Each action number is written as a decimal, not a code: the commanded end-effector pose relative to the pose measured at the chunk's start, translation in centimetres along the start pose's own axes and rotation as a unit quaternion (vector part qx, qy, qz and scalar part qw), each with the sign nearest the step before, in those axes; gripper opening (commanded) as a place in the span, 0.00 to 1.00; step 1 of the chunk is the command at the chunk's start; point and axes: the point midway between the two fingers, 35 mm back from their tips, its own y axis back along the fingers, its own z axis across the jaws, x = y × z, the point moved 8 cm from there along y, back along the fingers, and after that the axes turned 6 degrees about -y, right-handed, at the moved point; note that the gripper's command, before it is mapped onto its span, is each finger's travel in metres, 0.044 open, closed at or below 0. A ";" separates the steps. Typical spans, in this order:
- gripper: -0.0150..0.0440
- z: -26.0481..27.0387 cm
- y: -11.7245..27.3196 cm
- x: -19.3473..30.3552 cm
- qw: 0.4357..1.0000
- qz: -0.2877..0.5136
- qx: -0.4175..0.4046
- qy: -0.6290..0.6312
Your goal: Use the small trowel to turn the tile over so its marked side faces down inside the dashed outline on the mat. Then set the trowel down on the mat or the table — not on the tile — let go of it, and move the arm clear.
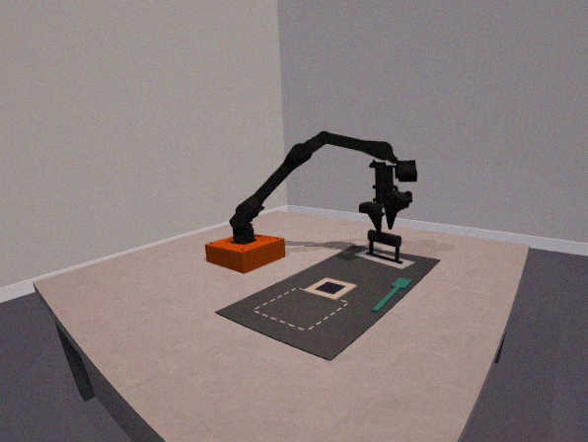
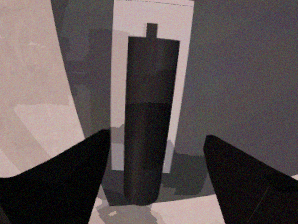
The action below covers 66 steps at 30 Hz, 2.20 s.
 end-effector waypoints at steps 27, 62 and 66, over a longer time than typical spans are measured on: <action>0.59 -0.1 -3.3 0.1 1.000 0.005 0.002 -0.003; 0.47 -0.1 -3.3 0.1 0.965 0.005 0.003 -0.262; 0.47 -0.1 -3.3 0.1 0.948 0.004 0.004 -0.320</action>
